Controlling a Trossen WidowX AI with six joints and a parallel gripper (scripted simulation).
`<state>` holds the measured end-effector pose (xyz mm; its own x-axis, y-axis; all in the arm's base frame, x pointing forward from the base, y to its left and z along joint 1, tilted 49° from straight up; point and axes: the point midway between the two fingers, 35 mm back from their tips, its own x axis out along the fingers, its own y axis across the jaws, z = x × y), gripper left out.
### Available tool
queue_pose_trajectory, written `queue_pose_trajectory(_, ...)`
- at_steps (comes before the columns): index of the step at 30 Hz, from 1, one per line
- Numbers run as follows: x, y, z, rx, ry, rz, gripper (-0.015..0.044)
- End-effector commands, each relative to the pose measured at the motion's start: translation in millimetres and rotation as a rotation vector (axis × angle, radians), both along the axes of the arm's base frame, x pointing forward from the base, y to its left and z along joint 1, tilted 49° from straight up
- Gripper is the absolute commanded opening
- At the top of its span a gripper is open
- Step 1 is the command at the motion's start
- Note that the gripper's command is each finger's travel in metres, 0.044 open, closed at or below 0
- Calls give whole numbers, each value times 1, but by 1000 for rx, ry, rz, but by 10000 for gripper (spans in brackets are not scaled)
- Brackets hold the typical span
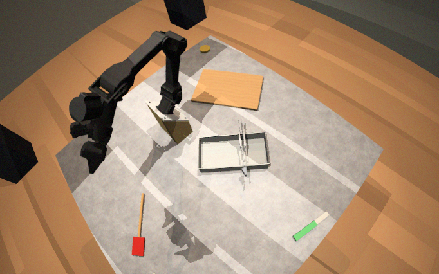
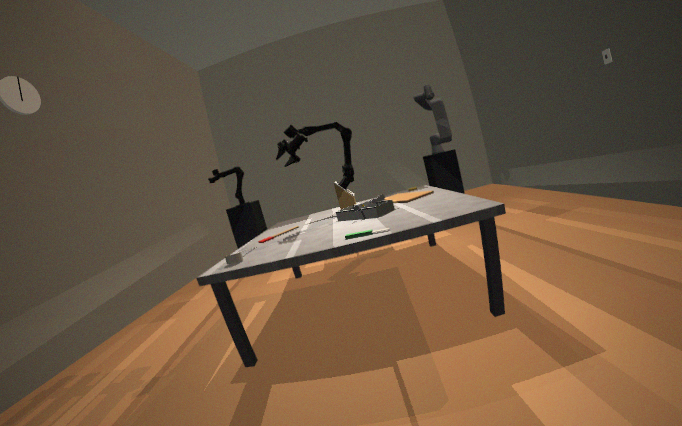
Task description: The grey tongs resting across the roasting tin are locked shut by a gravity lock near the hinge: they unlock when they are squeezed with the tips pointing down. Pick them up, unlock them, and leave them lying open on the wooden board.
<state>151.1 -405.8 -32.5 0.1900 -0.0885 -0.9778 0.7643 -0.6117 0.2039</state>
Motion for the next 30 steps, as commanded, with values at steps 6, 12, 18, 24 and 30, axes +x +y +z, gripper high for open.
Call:
queue_pose_trajectory(6, 115, 94, 27, 61, -131, 355, 440)
queue_pose_trajectory(12, 172, 180, 49, 117, -202, 607, 440)
queue_pose_trajectory(18, 205, 282, 71, 217, -293, 855, 440)
queue_pose_trajectory(24, 211, 387, 95, 346, -377, 1092, 440)
queue_pose_trajectory(30, 188, 486, 120, 504, -442, 1319, 440)
